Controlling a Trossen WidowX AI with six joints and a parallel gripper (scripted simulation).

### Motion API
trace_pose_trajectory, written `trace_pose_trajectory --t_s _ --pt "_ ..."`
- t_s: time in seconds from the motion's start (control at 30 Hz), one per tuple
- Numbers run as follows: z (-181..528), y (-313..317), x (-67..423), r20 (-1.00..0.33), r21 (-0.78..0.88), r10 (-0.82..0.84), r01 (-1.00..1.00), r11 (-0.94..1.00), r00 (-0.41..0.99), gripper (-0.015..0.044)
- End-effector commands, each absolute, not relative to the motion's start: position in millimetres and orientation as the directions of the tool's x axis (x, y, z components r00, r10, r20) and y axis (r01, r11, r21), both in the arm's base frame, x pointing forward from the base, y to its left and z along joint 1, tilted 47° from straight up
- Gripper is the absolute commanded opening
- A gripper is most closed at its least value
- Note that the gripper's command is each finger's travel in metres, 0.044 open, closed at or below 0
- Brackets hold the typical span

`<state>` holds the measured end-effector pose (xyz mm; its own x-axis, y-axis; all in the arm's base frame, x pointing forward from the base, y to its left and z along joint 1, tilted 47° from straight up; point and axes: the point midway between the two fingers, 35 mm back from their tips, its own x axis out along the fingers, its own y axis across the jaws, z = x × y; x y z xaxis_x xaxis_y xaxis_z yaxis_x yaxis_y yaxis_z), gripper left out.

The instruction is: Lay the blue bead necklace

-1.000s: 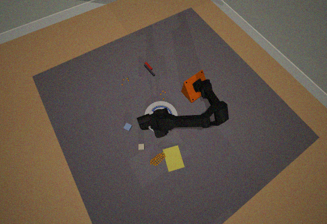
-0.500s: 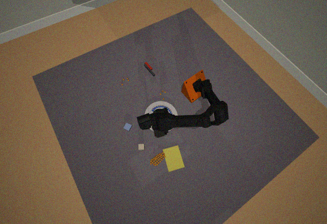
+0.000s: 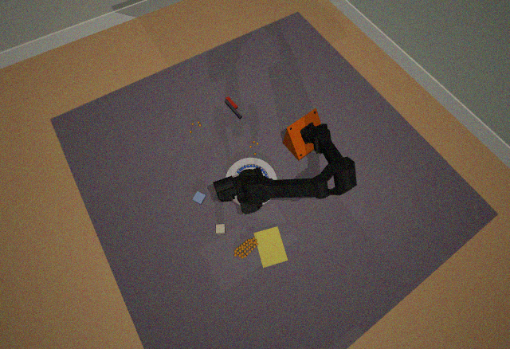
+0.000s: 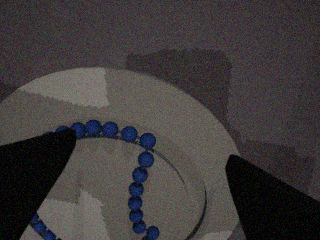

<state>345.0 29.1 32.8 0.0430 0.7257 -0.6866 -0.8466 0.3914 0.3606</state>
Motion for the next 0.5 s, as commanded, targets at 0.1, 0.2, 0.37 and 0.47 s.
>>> trace_pose_trajectory --t_s 0.1,0.2,0.37,0.47 --pt "33 29 345 -0.686 0.359 0.726 -0.848 0.389 0.043 0.044" --pt "33 29 345 -0.686 0.359 0.726 -0.848 0.389 0.043 0.044" --pt "38 21 342 -0.687 0.372 0.725 -0.836 0.403 0.043 0.0361" --pt "47 5 337 -0.687 0.393 0.725 -0.818 0.421 0.043 0.0282"
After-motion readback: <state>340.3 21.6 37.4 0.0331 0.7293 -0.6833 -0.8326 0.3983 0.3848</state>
